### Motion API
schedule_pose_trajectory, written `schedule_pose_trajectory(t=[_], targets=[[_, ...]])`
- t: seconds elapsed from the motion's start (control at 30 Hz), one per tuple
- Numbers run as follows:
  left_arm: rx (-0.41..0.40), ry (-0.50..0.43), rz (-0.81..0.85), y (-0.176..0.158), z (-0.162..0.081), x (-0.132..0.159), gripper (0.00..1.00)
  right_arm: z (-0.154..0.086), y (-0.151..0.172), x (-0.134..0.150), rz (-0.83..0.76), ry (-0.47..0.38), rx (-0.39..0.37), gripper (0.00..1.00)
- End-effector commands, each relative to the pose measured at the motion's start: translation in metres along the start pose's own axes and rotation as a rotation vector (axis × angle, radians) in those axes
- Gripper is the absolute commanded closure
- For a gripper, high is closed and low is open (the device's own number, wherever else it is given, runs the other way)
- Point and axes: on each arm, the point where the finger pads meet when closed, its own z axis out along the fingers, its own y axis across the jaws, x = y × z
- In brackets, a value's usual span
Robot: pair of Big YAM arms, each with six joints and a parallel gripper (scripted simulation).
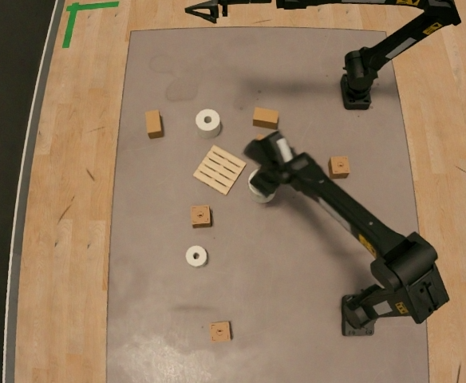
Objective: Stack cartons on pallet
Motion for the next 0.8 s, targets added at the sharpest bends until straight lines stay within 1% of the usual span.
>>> schedule_pose_trajectory(t=[0.0,0.03,0.1,0.13,0.3,0.33,0.4,0.53,0.57,0.77], targets=[[-0.043,-0.059,-0.238,0.025,0.013,-0.044,0.21,0.0,0.001,-0.026,-0.013,-0.042,-0.003,0.0],[-0.067,-0.064,-0.286,0.039,0.018,-0.048,0.21,0.0,0.001,-0.026,-0.013,-0.042,-0.003,0.0],[-0.067,-0.064,-0.286,0.039,0.018,-0.048,0.21,0.0,0.001,-0.026,-0.013,-0.042,-0.003,0.0],[-0.097,-0.059,-0.334,0.053,0.023,-0.049,0.21,0.0,0.001,-0.026,-0.013,-0.042,-0.003,0.0],[-0.21,-0.096,-0.531,0.117,0.042,-0.061,0.21,0.0,0.001,-0.026,-0.013,-0.042,-0.003,0.0],[-0.229,-0.101,-0.558,0.127,0.045,-0.062,0.21,0.0,0.001,-0.026,-0.013,-0.042,-0.003,0.0],[-0.267,-0.079,-0.583,0.141,0.05,-0.055,0.21,0.0,0.001,-0.026,-0.013,-0.042,-0.003,0.0],[-0.301,-0.071,-0.589,0.155,0.055,-0.052,0.21,0.0,0.001,-0.026,-0.013,-0.042,-0.003,0.0],[-0.296,-0.071,-0.573,0.15,0.055,-0.052,0.21,0.0,0.001,-0.026,-0.013,-0.042,-0.003,0.0],[-0.283,-0.091,-0.576,0.149,0.047,-0.058,0.21,0.0,0.001,-0.026,-0.013,-0.042,-0.003,0.0]])
